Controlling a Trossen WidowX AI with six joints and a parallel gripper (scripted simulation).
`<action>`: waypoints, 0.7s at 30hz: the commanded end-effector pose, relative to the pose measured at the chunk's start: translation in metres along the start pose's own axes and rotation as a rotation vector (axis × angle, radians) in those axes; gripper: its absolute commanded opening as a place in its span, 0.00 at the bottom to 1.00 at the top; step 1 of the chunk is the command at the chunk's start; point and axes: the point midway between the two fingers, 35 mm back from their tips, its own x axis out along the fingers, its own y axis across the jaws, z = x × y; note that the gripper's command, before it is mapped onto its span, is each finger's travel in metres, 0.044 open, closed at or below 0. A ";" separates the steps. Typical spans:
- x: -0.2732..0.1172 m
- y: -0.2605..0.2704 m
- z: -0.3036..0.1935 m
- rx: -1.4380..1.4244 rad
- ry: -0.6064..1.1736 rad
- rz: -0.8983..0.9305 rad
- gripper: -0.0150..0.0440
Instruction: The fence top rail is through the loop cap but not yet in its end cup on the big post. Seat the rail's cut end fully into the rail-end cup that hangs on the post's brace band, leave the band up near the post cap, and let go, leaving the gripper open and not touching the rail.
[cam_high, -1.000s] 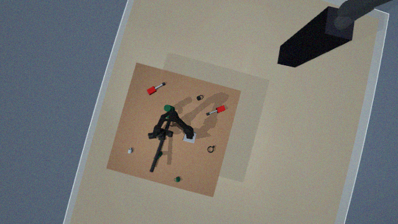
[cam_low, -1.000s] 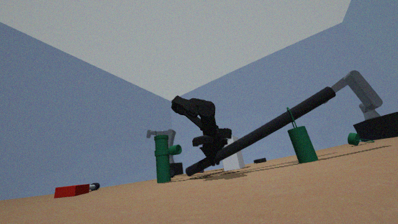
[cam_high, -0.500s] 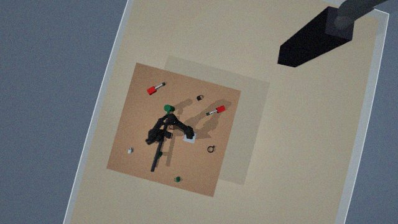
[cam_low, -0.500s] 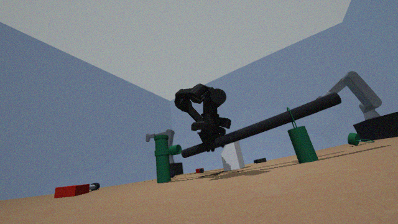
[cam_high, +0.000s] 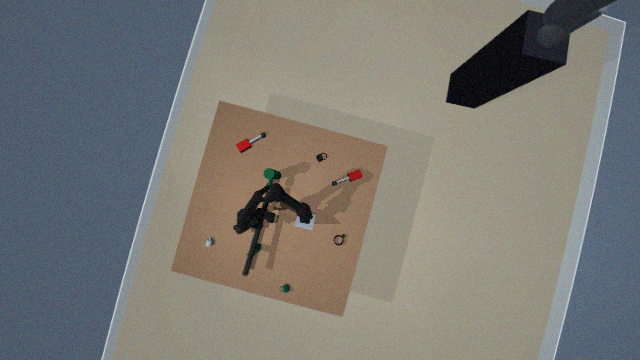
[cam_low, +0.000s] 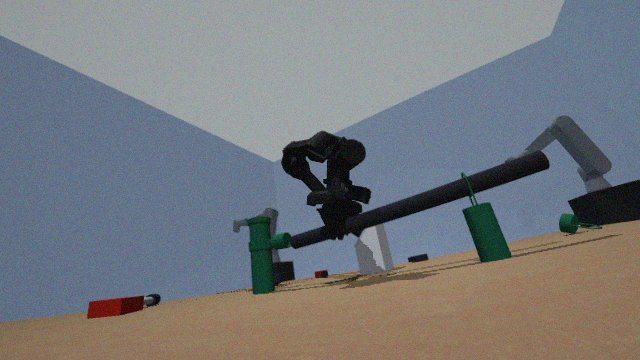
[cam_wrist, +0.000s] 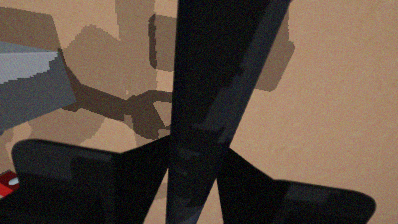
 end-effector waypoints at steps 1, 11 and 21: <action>-0.001 0.000 0.000 -0.001 0.002 -0.005 0.25; -0.005 -0.002 -0.002 -0.001 0.002 -0.005 0.25; -0.010 -0.007 -0.004 -0.001 0.002 -0.005 0.25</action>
